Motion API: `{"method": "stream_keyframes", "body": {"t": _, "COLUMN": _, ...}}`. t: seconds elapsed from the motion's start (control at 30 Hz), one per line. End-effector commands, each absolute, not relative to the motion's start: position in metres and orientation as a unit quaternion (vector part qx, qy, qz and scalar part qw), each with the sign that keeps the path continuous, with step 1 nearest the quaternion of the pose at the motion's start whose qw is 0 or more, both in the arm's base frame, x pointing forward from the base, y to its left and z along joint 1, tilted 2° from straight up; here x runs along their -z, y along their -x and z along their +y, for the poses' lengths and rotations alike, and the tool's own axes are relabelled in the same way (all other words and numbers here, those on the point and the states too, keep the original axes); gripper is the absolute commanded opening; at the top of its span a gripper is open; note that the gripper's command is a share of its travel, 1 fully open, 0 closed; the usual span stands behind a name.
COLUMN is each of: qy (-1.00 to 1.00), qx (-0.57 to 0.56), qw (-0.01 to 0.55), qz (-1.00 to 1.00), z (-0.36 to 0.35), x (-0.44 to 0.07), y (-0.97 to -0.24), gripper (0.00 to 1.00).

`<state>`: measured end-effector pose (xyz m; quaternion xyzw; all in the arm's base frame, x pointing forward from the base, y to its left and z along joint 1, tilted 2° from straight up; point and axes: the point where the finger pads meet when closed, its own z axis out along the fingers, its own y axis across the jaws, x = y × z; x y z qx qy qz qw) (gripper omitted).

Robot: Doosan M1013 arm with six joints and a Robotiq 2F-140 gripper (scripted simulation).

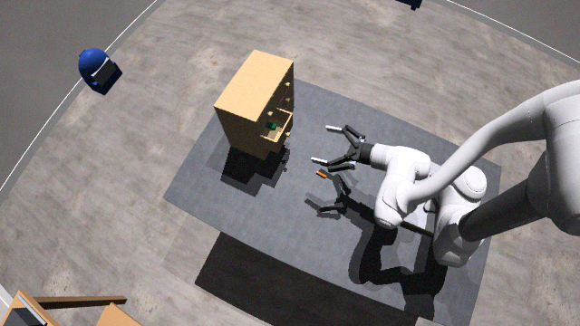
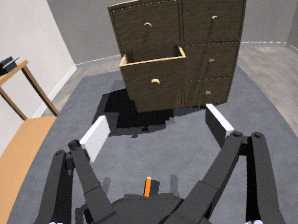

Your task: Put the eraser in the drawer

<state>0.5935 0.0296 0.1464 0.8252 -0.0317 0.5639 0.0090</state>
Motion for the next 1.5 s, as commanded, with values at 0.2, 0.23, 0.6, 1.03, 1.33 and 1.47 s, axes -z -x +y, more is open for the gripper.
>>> {"method": "stream_keyframes", "body": {"t": 0.2, "qy": -0.824, "qx": -0.566, "qw": 0.009, "qz": -0.032, "z": 0.030, "x": -0.146, "y": -0.594, "gripper": 1.00}}
{"method": "stream_keyframes", "body": {"t": 0.23, "qy": -0.824, "qx": -0.566, "qw": 0.009, "qz": -0.032, "z": 0.030, "x": -0.146, "y": -0.594, "gripper": 0.00}}
{"method": "stream_keyframes", "body": {"t": 0.6, "qy": -0.824, "qx": -0.566, "qw": 0.009, "qz": -0.032, "z": 0.030, "x": -0.146, "y": -0.594, "gripper": 0.00}}
{"method": "stream_keyframes", "body": {"t": 1.03, "qy": -0.824, "qx": -0.566, "qw": 0.009, "qz": -0.032, "z": 0.030, "x": -0.146, "y": -0.594, "gripper": 0.00}}
{"method": "stream_keyframes", "body": {"t": 1.33, "qy": -0.824, "qx": -0.566, "qw": 0.009, "qz": -0.032, "z": 0.029, "x": -0.142, "y": -0.606, "gripper": 0.00}}
{"method": "stream_keyframes", "body": {"t": 1.47, "qy": -0.824, "qx": -0.566, "qw": 0.009, "qz": -0.032, "z": 0.029, "x": -0.140, "y": -0.612, "gripper": 0.00}}
